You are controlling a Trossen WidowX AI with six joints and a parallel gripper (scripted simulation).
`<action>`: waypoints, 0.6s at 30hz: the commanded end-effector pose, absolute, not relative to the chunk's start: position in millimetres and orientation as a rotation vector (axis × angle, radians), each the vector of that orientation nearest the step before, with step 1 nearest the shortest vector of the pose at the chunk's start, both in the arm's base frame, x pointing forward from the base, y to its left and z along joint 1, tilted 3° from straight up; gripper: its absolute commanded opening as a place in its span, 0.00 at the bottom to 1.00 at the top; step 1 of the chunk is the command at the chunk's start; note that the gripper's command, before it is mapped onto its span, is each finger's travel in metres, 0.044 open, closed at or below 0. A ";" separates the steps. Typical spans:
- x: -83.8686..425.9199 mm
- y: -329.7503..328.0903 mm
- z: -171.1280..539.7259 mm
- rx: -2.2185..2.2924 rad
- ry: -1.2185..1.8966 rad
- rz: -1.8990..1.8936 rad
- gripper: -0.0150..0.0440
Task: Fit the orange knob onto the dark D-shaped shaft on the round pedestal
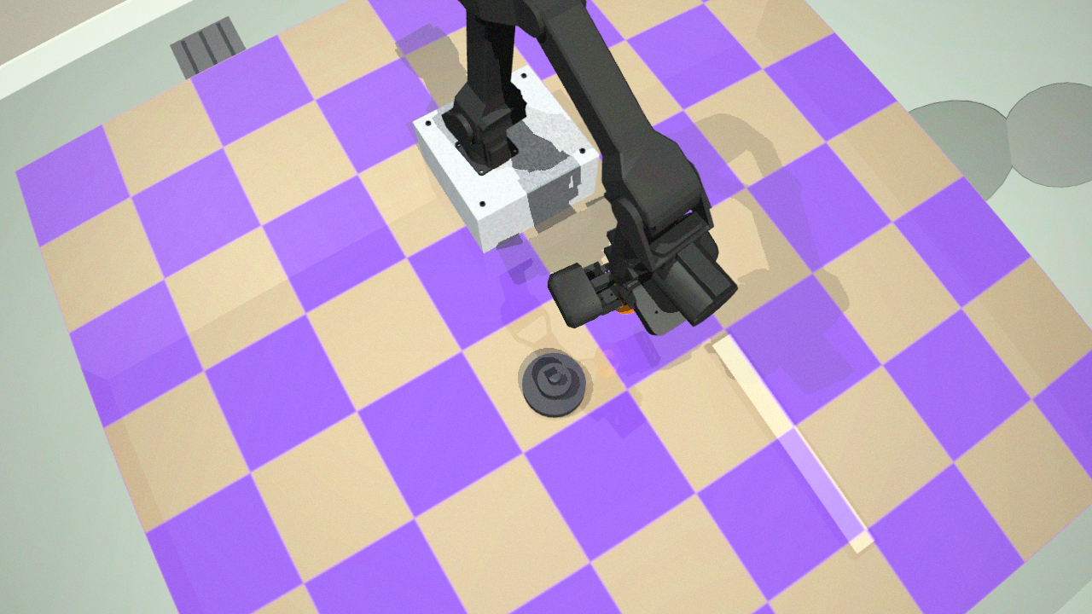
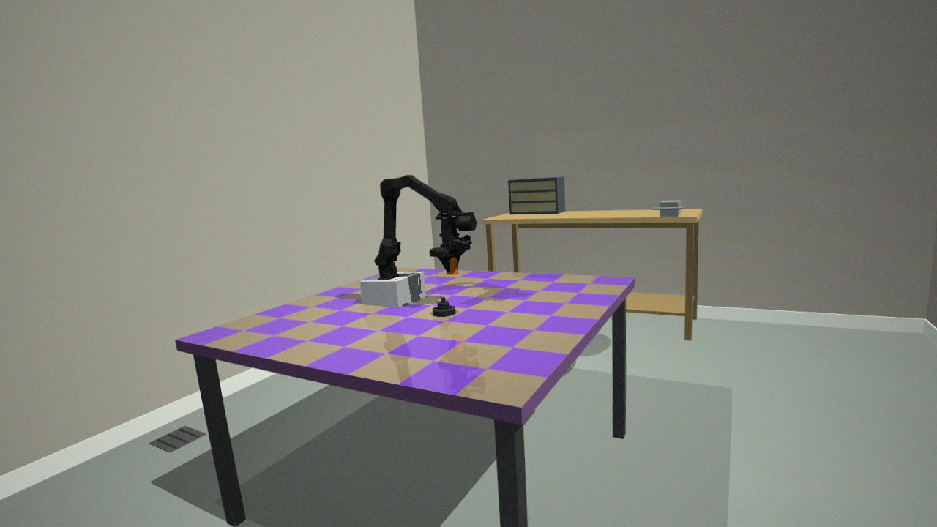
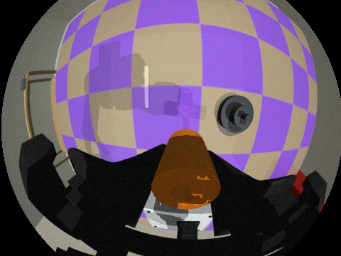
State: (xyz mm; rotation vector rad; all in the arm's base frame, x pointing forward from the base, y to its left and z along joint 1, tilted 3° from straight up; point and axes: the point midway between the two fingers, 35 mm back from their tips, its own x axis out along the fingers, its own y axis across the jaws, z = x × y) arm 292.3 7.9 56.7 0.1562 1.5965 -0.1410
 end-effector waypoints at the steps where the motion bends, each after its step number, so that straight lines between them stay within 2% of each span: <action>1: 296.6 -3.5 53.6 0.148 1.592 -0.143 0.25; 18: 304.9 -53.0 37.5 0.142 1.592 -0.145 0.25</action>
